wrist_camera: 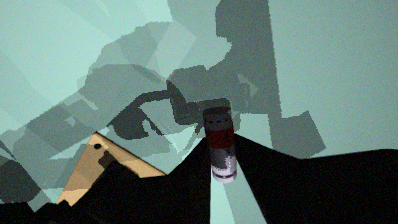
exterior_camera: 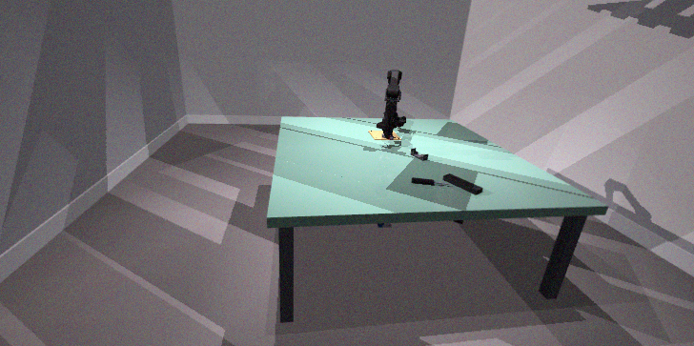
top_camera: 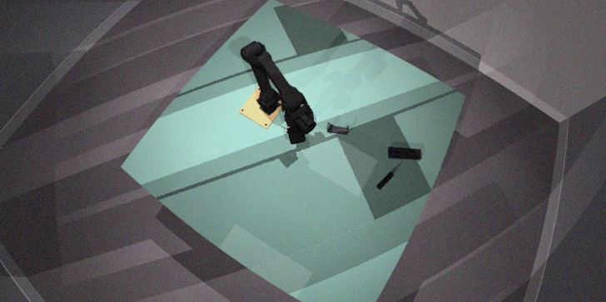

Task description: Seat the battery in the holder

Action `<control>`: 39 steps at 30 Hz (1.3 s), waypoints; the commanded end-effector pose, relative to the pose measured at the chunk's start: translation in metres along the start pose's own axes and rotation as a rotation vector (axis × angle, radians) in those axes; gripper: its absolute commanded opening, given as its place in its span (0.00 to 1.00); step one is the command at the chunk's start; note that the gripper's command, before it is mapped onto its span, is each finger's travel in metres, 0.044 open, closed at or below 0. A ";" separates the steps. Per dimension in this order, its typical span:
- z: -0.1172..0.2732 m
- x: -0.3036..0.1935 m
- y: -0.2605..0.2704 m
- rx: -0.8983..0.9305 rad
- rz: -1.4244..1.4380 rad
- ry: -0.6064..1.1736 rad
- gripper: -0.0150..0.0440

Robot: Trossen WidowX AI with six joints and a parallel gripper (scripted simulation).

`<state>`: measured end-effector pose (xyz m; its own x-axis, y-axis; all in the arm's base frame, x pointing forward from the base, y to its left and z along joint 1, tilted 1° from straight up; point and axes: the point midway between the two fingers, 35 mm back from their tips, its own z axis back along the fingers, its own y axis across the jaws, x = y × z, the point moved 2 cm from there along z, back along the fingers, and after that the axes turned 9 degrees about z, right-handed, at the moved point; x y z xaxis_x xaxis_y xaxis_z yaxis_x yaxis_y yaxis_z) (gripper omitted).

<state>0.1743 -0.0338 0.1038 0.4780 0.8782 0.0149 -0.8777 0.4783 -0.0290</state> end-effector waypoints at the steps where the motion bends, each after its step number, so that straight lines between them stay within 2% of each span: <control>1: 0.008 0.007 -0.007 -0.006 -0.018 -0.003 0.38; 15: 0.031 0.102 -0.049 0.004 -0.171 -0.032 0.38; 27: 0.036 0.190 -0.059 0.010 -0.402 -0.030 0.38; 34: 0.035 0.195 -0.059 0.014 -0.416 -0.028 0.38; 39: 0.022 0.195 -0.059 0.041 -0.418 0.044 0.38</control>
<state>0.3162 0.1084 0.1362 0.7882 0.6153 0.0123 -0.6154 0.7882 0.0088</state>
